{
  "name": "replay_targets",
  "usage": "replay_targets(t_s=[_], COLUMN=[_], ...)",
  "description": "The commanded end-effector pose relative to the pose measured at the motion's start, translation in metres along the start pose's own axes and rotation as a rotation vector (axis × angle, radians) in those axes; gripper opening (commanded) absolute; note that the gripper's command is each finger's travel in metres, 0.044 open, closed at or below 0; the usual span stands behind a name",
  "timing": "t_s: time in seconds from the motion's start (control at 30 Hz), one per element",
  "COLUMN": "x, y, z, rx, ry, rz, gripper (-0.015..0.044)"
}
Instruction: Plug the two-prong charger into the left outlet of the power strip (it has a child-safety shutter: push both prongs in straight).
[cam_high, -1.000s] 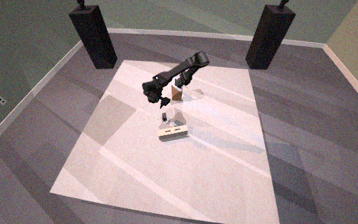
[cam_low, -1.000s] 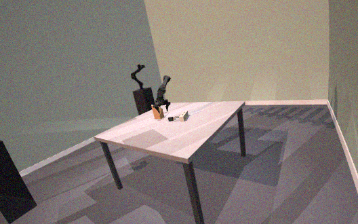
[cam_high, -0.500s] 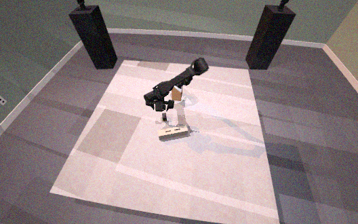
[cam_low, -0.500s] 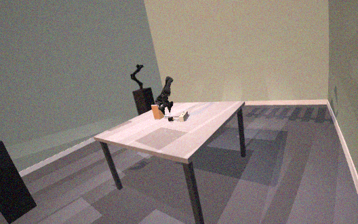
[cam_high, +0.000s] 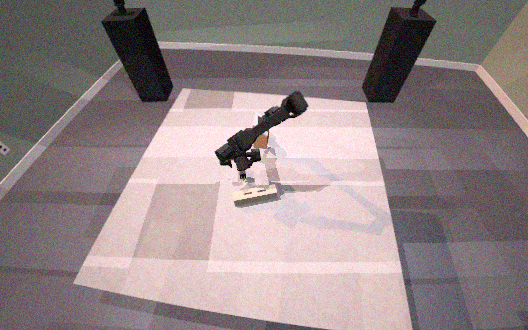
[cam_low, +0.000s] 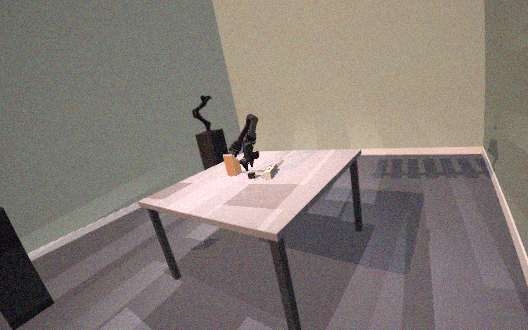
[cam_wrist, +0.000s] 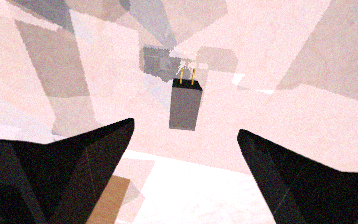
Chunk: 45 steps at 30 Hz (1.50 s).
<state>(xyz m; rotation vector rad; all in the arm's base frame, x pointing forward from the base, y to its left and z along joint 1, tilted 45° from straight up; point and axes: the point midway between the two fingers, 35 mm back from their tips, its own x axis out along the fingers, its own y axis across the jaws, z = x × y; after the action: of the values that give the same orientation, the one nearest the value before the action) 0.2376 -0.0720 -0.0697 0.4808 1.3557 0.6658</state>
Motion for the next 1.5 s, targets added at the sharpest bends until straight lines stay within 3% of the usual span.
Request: replay_targets(t_s=[0.0,1.27,1.47], x=[0.006,0.061,0.059], y=[0.001,0.003,0.002], z=[0.000,0.004,0.004], rx=[-0.006,-0.007,-0.015], ry=[-0.002,-0.003,0.001], rz=[0.006,0.008,0.003], gripper=[0.0440,0.0440,0.0282])
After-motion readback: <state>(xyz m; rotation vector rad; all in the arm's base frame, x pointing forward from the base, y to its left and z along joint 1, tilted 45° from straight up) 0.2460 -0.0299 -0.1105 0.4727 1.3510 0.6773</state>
